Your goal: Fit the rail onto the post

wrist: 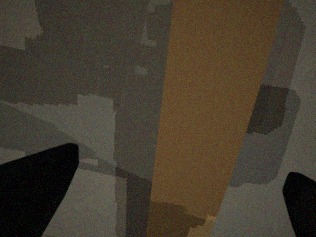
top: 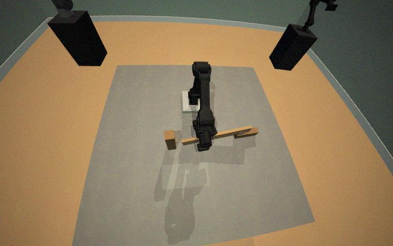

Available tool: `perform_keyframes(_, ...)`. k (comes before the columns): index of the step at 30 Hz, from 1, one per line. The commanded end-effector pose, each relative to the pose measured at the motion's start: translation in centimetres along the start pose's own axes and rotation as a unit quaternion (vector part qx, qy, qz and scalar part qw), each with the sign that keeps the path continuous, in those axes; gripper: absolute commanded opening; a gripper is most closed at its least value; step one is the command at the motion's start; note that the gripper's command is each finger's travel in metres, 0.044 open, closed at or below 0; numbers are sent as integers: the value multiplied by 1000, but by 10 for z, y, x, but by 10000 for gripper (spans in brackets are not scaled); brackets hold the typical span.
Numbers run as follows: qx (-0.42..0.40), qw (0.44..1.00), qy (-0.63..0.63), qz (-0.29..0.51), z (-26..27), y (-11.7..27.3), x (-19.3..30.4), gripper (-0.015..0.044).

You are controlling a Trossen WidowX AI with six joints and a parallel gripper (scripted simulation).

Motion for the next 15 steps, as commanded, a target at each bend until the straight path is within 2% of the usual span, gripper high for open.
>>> perform_keyframes(1, -2, 1000, 0, 2, 1, -8, 0, 440)
perform_keyframes(7, -2, 1000, 0, 2, 2, -15, 0, 440)
perform_keyframes(15, -2, 1000, 0, 2, 2, -15, 0, 230)
Point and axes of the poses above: the point midway between the two fingers, 35 mm back from their tips, its own y axis back along the fingers, its own z axis across the jaws, x = y × z, the point moved 6 cm from there along y, back along the fingers, and after that the axes turned 12 degrees about y, right-handed, at the moved point
